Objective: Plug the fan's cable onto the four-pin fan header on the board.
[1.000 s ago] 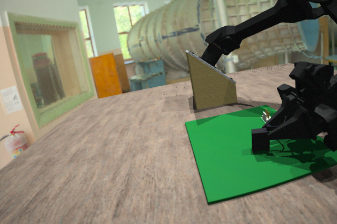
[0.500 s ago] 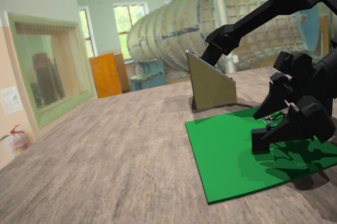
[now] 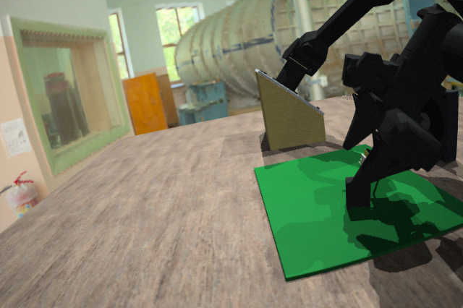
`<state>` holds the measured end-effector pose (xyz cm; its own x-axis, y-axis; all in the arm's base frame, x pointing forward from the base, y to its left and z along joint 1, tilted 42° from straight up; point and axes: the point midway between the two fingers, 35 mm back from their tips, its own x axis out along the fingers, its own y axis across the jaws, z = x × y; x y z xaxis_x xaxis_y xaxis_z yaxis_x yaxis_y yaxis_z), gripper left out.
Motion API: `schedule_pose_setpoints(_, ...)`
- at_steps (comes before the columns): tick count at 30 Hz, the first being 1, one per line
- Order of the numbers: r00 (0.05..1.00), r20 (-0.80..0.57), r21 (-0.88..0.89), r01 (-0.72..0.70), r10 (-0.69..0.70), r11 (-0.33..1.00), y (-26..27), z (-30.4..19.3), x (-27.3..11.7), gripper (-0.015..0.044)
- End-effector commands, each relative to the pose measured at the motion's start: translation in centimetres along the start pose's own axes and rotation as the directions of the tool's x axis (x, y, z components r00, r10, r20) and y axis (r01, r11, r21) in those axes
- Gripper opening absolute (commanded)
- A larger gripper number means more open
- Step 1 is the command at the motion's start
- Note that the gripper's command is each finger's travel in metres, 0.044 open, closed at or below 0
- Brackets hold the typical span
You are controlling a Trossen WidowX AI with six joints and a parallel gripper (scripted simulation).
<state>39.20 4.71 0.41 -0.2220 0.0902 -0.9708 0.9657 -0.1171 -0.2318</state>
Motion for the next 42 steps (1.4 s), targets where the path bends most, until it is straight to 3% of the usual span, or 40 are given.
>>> schedule_pose_setpoints(1,0.997,-0.08,-0.014,0.005,-0.006,1.0,-0.2,0.5,-0.3,0.044)
schedule_pose_setpoints(14,0.934,-0.355,-0.039,-0.048,0.031,0.998,-0.3,2.4,-2.3,0.044)
schedule_pose_setpoints(27,0.796,-0.591,-0.029,-0.18,0.128,0.983,-0.4,4.6,-5.1,0.044)
schedule_pose_setpoints(33,0.817,-0.565,-0.041,-0.17,0.118,0.985,-0.3,4.5,-4.9,0.044)
schedule_pose_setpoints(37,0.813,-0.57,-0.288,-0.334,0.12,0.897,-0.3,4.9,-5.2,0.044)
schedule_pose_setpoints(42,0.807,-0.577,-0.6,-0.521,0.123,0.607,-0.4,5.6,-5.6,0.044)
